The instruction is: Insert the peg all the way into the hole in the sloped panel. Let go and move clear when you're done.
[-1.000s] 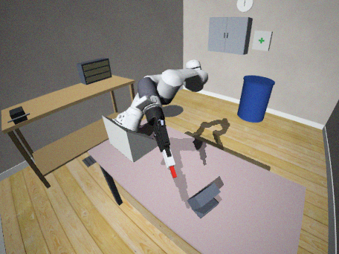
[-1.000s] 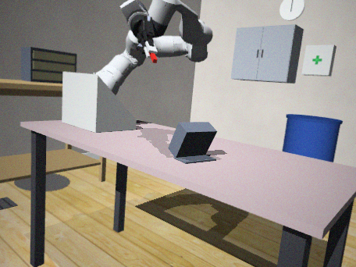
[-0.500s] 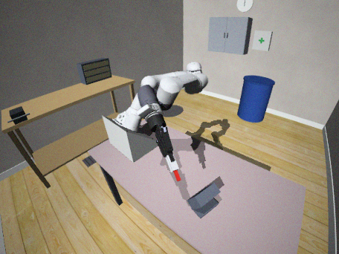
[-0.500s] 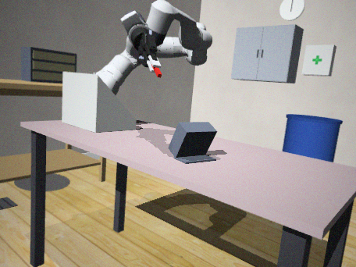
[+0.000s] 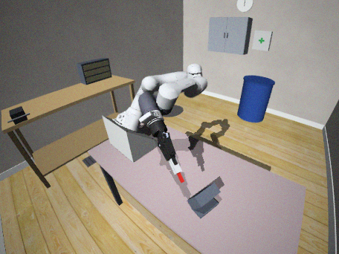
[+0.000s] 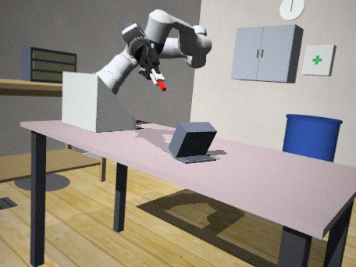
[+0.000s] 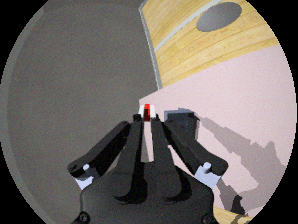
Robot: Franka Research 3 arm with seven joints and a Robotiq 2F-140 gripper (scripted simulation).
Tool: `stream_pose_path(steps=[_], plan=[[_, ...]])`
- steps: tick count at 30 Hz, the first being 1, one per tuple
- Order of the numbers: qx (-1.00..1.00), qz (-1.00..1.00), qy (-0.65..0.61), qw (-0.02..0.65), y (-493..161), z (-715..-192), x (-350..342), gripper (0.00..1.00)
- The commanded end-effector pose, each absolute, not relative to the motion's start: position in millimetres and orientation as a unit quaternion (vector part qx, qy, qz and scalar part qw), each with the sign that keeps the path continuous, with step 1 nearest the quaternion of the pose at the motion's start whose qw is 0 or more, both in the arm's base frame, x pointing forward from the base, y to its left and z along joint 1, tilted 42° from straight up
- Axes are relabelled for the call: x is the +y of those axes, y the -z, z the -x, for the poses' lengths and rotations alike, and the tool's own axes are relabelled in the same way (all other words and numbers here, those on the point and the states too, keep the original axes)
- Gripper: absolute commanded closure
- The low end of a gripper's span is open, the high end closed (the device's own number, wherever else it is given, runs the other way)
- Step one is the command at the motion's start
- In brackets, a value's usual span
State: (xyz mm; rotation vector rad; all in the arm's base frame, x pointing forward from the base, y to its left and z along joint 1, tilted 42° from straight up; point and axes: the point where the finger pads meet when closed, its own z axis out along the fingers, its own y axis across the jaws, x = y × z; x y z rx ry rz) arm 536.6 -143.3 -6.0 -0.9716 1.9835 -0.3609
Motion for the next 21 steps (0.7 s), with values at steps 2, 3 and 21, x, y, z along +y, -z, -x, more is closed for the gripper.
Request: stream_pose_path(steps=[2, 3, 21], plan=[[0.784, 0.402, 0.15, 0.449, 7, -537, -125, 1.0], [0.783, 0.403, 0.149, 0.451, 8, -537, -121, 1.0], [0.767, 0.406, 0.139, 0.478, 17, -521, -62, 1.0]])
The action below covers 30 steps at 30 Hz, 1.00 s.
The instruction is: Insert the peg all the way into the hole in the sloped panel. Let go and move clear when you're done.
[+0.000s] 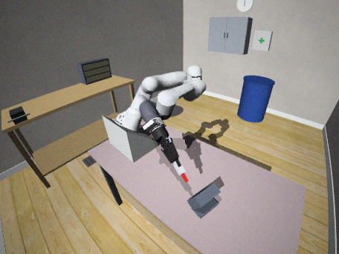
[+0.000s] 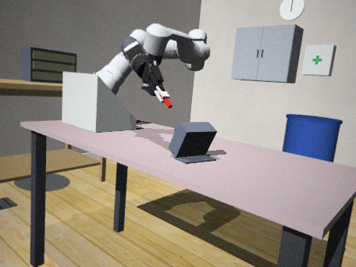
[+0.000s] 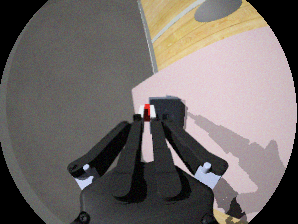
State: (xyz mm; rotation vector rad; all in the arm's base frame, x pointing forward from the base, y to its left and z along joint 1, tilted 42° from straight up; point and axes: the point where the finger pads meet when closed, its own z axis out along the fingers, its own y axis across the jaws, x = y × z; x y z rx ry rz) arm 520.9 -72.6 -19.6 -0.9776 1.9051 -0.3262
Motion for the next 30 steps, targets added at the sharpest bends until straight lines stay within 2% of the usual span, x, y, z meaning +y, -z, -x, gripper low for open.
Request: stream_pose_path(steps=[1, 30], plan=[[0.766, 0.406, 0.138, 0.48, 18, -520, -58, 1.0], [0.751, 0.399, 0.119, 0.512, 20, -491, 14, 1.0]])
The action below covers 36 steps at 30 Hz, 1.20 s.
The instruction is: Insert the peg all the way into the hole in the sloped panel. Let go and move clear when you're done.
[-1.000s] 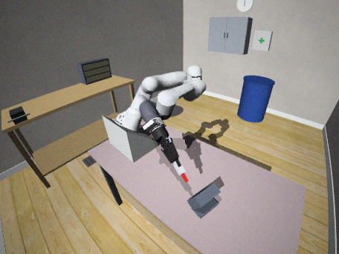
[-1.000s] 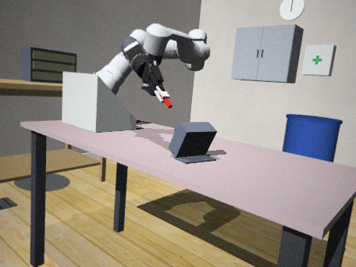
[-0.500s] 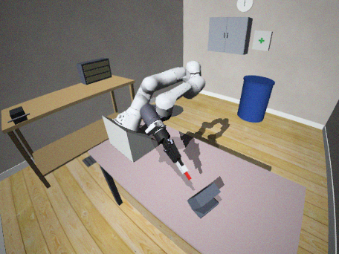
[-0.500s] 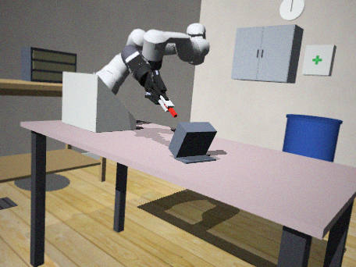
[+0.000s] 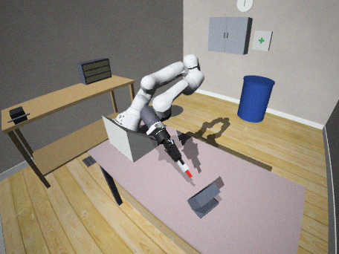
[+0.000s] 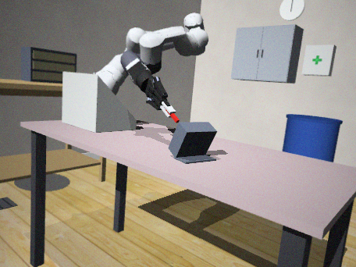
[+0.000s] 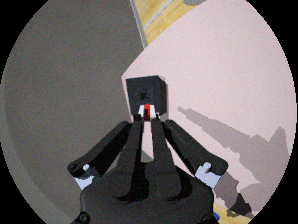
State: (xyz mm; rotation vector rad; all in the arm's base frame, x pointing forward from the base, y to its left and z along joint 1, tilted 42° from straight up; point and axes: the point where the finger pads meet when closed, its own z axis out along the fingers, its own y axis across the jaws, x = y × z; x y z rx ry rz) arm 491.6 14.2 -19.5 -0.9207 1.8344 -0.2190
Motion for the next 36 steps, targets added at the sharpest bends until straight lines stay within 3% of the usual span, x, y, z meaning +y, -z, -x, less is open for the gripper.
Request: stream_pose_path(steps=[1, 36], plan=[[0.751, 0.399, 0.119, 0.512, 20, -491, 14, 1.0], [0.759, 0.39, 0.136, 0.503, 25, -501, 14, 1.0]])
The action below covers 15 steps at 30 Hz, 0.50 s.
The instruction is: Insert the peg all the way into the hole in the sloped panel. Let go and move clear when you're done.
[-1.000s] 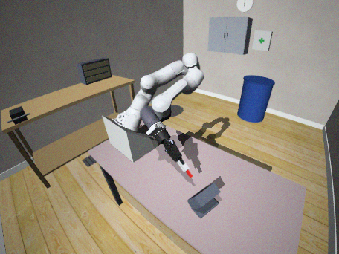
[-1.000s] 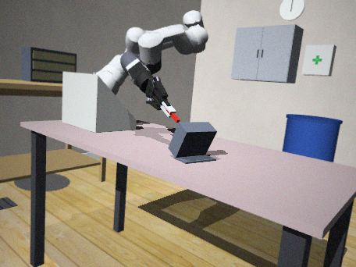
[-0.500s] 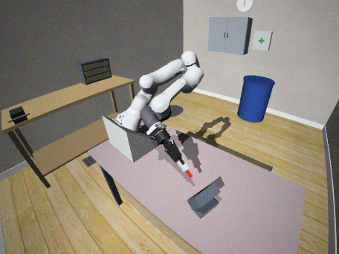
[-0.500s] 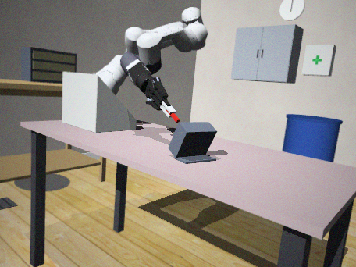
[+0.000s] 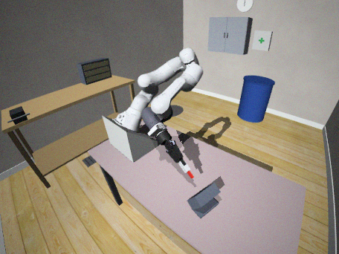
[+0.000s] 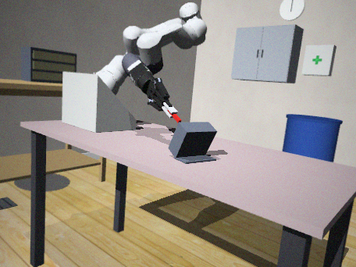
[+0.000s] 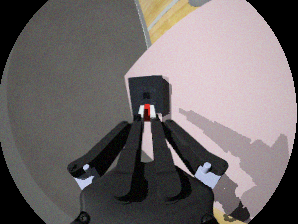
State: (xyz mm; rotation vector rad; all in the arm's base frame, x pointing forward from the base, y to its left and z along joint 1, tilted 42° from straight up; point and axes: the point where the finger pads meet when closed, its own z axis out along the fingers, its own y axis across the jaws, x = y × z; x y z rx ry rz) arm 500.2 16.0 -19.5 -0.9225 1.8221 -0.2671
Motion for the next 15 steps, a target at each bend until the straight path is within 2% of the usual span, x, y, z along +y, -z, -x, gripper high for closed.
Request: stream_pose_path(steps=[1, 15], plan=[[0.76, 0.389, 0.137, 0.501, 26, -503, 14, 1.0], [0.764, 0.386, 0.144, 0.496, 42, -527, 16, 1.0]])
